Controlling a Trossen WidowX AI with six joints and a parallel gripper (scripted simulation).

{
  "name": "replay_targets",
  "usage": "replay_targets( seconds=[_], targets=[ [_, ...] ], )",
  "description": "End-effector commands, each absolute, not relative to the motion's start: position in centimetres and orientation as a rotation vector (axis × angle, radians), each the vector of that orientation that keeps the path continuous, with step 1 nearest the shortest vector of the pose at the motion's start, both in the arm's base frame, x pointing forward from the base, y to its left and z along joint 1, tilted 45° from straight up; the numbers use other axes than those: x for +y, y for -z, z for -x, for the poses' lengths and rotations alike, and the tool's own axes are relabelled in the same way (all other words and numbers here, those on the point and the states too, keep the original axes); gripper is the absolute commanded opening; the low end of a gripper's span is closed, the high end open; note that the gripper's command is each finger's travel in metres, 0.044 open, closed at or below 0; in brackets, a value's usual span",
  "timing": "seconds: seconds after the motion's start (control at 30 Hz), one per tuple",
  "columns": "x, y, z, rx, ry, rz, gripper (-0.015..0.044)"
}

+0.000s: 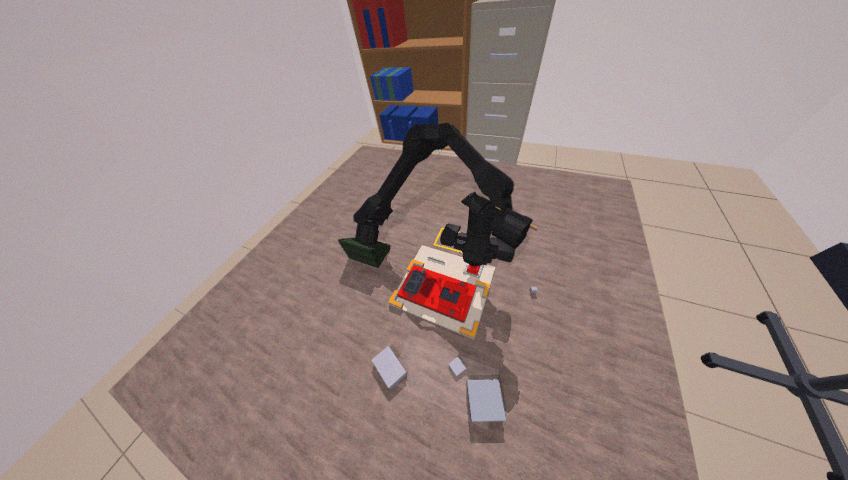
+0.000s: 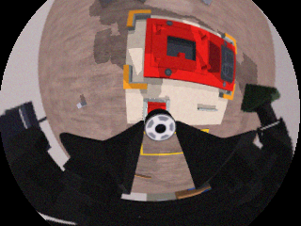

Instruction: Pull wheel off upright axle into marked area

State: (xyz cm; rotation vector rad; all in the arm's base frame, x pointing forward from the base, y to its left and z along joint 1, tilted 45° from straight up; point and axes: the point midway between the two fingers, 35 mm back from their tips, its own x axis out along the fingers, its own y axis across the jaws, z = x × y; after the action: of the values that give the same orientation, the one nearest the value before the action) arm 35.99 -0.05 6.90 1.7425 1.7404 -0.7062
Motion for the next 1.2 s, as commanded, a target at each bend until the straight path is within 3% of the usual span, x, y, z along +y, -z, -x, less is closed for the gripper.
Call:
replay_targets(
  seconds=[0.0, 1.17],
  targets=[
    [-0.32, -7.05, -36.05, 1.736, 0.704, -1.737, 0.0],
    [-1.14, -7.87, -36.0, 1.734, 0.704, -1.74, 0.0]
  ],
)
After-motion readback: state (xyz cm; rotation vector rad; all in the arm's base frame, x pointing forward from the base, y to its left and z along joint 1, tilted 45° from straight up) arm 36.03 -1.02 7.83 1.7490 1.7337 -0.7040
